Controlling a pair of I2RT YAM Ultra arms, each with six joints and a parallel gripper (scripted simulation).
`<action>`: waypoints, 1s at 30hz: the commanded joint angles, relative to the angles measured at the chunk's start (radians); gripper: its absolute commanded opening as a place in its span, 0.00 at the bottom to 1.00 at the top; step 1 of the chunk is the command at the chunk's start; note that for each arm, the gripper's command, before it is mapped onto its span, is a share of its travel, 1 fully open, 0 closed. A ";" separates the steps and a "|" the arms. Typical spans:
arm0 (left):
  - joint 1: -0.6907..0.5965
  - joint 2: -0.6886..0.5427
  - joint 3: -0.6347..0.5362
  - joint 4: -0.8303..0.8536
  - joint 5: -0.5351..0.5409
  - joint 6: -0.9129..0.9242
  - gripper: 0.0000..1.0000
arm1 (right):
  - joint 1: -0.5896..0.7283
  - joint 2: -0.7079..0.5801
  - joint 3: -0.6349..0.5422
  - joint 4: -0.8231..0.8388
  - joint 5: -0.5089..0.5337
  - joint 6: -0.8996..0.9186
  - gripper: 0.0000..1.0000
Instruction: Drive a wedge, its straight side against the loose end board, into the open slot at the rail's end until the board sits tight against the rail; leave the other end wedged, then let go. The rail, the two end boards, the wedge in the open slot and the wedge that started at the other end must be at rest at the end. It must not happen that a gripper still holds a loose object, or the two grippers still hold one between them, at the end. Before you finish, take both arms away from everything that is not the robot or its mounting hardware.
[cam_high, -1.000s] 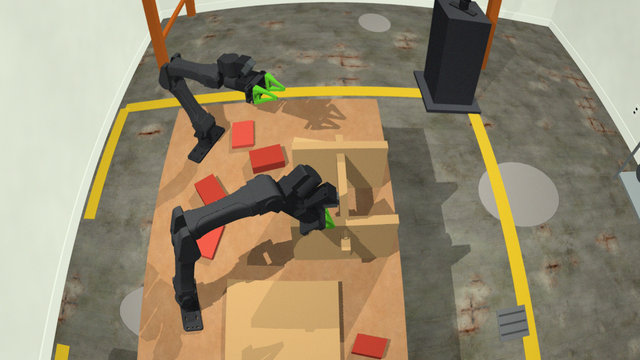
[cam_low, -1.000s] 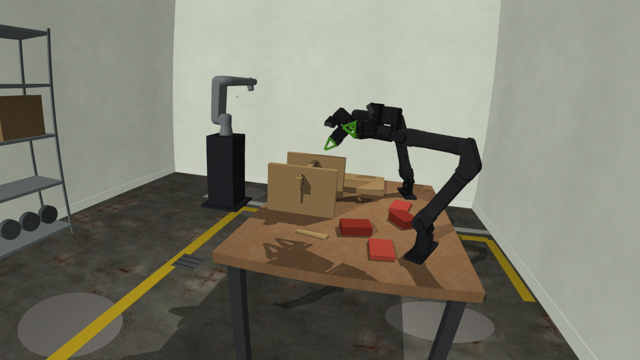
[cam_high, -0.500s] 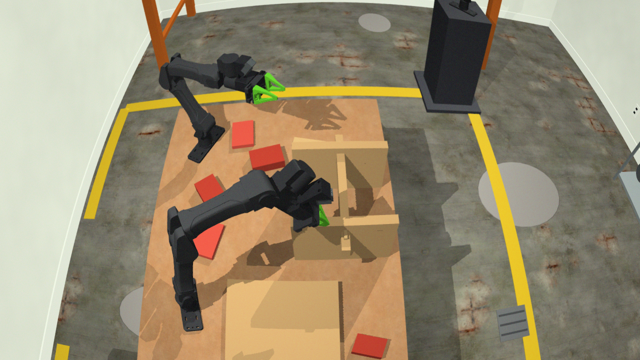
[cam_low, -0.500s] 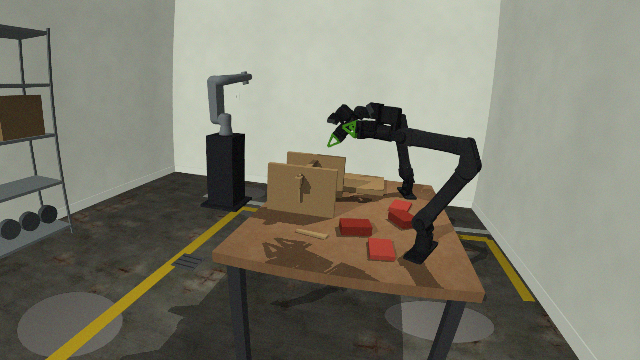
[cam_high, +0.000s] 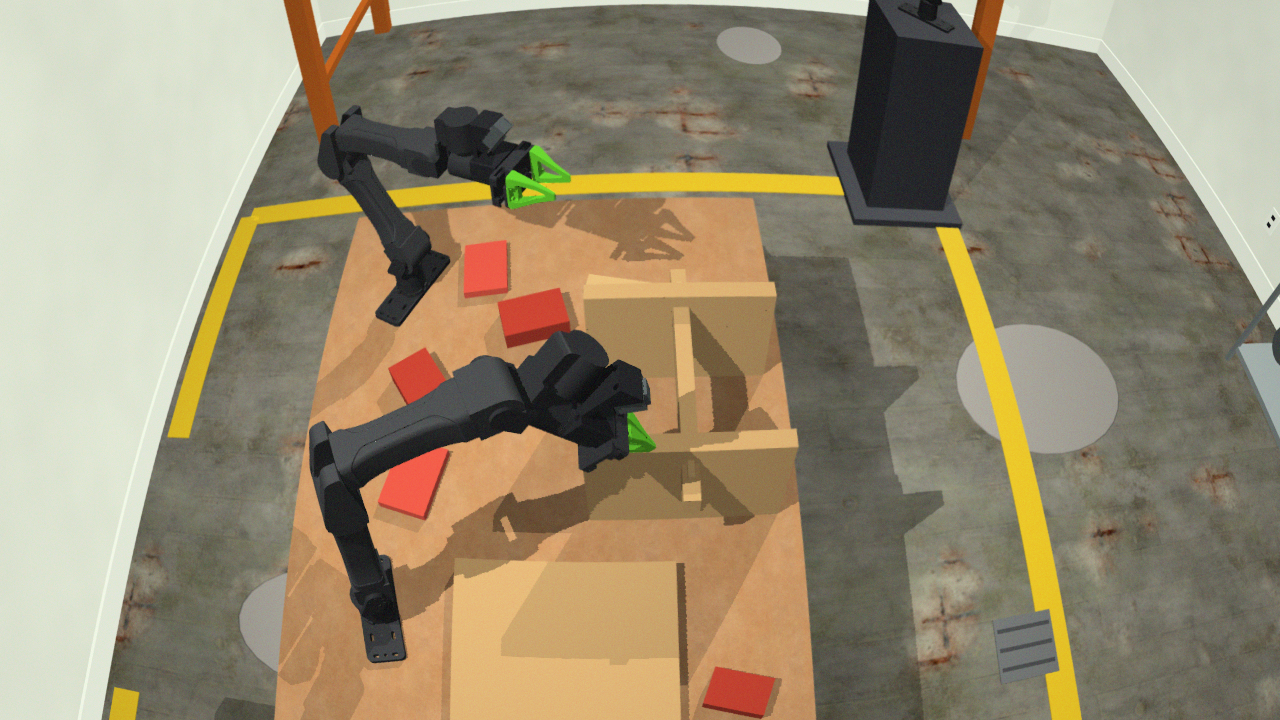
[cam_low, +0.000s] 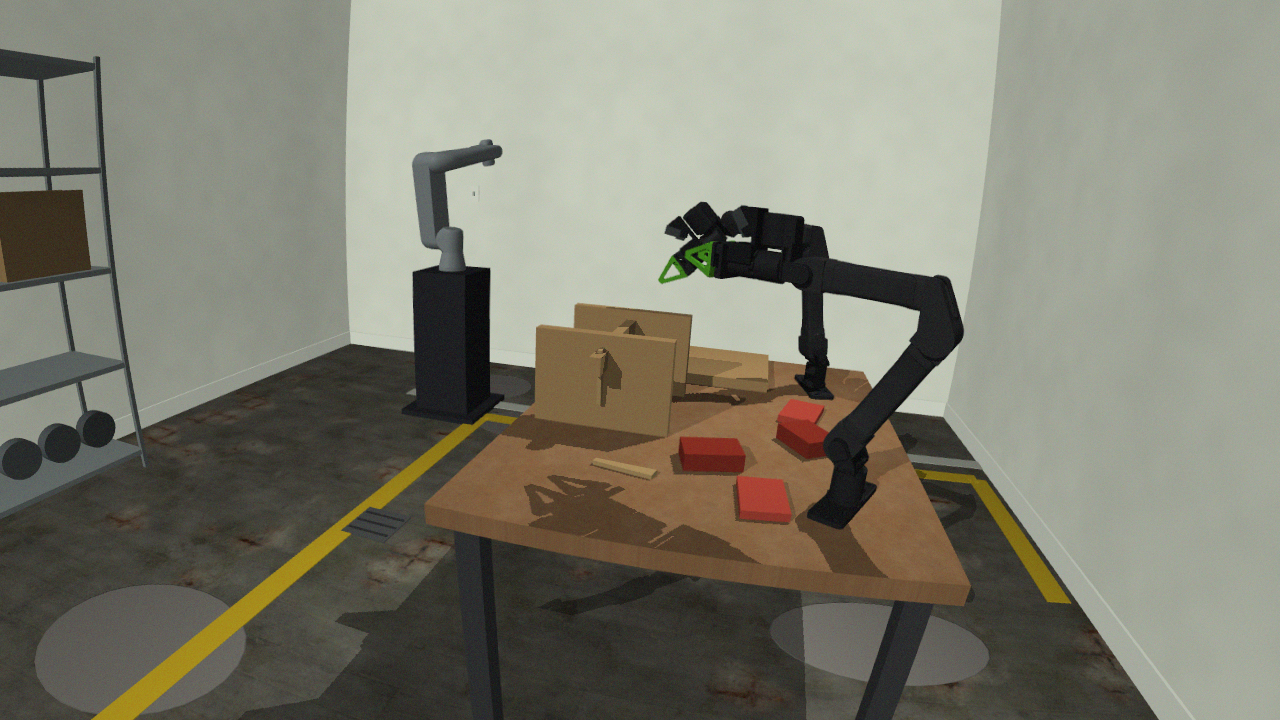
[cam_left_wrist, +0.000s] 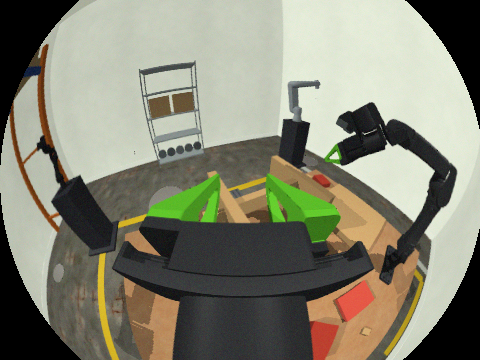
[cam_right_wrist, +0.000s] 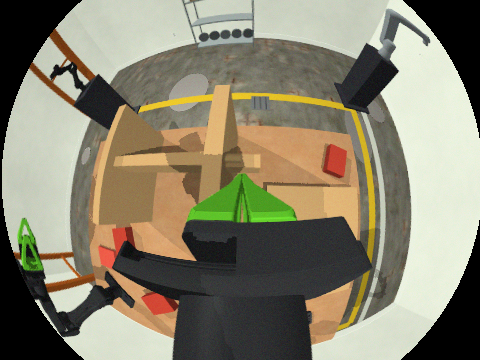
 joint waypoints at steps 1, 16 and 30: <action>-0.010 -0.008 0.045 0.022 -0.005 -0.001 0.46 | -0.030 -0.113 -0.095 0.181 -0.049 -0.079 0.00; -0.013 -0.021 0.044 -0.002 -0.005 0.002 0.46 | -0.145 -0.525 -0.565 0.679 -0.186 -0.257 0.00; -0.015 -0.030 0.022 -0.005 -0.005 0.005 0.46 | -0.213 -0.704 -0.761 0.871 -0.252 -0.277 0.00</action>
